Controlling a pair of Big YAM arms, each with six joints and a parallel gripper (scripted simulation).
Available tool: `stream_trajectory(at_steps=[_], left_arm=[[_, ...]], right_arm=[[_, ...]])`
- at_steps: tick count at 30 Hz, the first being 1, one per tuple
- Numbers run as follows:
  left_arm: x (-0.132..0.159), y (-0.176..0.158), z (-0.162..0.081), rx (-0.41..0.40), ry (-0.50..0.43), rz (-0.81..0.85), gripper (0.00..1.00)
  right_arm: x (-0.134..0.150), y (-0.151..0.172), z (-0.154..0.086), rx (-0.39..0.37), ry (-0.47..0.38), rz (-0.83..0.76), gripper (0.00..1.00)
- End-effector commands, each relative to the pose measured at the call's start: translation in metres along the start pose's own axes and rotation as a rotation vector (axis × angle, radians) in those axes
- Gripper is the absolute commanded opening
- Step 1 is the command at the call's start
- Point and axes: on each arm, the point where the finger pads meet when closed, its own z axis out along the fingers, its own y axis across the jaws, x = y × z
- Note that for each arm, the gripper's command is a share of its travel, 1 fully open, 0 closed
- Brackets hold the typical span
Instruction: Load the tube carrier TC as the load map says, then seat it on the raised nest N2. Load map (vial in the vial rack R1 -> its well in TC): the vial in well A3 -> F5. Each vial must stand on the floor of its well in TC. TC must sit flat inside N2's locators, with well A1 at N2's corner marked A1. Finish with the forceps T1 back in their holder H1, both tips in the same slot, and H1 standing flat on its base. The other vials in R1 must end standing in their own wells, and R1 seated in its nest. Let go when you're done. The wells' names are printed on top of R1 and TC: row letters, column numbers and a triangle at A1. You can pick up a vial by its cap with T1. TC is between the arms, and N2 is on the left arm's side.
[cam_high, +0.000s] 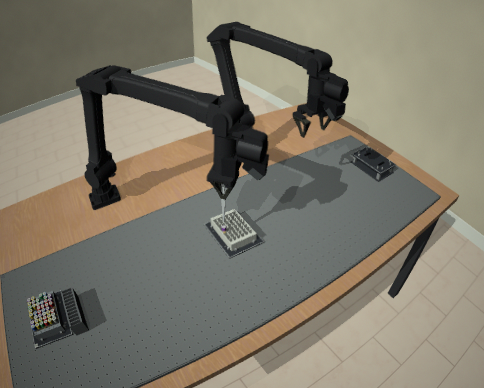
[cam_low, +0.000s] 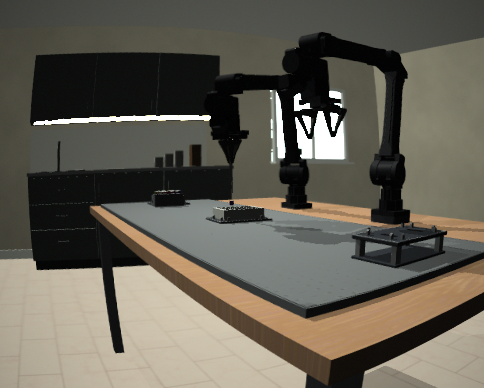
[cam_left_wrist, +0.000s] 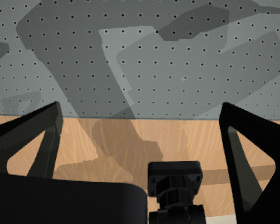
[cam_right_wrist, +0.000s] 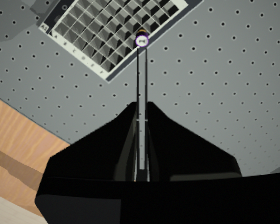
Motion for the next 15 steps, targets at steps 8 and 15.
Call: stream_trajectory(at_steps=[8,15], left_arm=[[-0.0079,0.0003,-0.0142,-0.006,-0.031,0.015,1.00],[-0.0079,0.0003,-0.0142,-0.006,-0.031,0.015,1.00]], right_arm=[[0.0023,-0.0060,-0.0091,0.001,-0.035,0.002,0.07],[0.0022,-0.0060,-0.0069,0.001,-0.033,0.002,0.07]])
